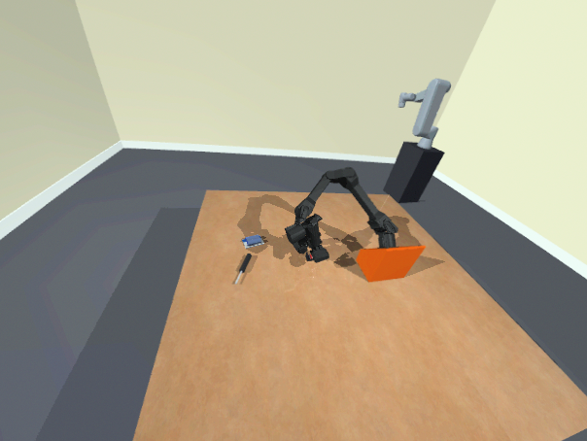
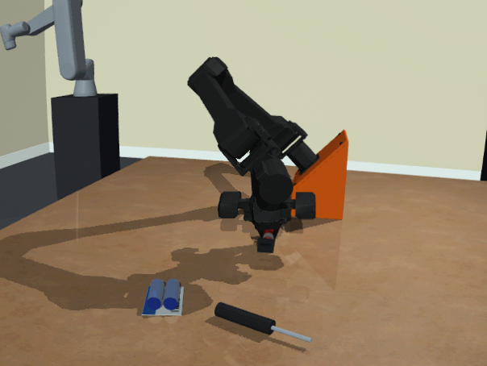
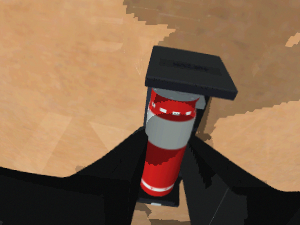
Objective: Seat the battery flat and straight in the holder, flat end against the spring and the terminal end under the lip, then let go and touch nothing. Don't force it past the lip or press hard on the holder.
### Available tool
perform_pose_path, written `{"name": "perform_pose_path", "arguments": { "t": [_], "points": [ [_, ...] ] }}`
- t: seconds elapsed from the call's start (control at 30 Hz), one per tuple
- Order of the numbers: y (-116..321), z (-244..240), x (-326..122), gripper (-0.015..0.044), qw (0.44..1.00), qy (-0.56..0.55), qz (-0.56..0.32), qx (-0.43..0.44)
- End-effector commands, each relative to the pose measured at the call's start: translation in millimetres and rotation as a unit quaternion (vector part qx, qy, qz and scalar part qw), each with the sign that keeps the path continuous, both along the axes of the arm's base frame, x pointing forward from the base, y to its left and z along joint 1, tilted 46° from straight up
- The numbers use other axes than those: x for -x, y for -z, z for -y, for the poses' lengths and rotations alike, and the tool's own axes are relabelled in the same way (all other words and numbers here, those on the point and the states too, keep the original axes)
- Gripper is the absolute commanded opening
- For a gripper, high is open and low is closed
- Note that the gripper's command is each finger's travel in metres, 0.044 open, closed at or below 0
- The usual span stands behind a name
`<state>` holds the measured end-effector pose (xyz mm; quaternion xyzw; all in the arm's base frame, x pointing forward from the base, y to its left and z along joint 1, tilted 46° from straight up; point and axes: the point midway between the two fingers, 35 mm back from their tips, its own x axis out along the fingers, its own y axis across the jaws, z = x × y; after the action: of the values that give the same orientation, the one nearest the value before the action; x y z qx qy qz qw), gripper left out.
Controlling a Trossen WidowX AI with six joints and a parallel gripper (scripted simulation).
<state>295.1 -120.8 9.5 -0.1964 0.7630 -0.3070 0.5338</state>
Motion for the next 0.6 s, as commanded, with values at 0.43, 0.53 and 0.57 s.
{"name": "perform_pose_path", "arguments": {
  "t": [0.43, 0.53, 0.57],
  "points": [
    [0.4, 1.7, -0.1, 0.0068, 0.999, -0.028, 0.034, -0.001],
    [0.5, 2.1, 0.7, 0.0068, 0.999, -0.033, 0.039, -0.001],
    [0.5, 2.2, 0.9, 0.0068, 0.999, -0.034, 0.04, -0.001]
  ]
}}
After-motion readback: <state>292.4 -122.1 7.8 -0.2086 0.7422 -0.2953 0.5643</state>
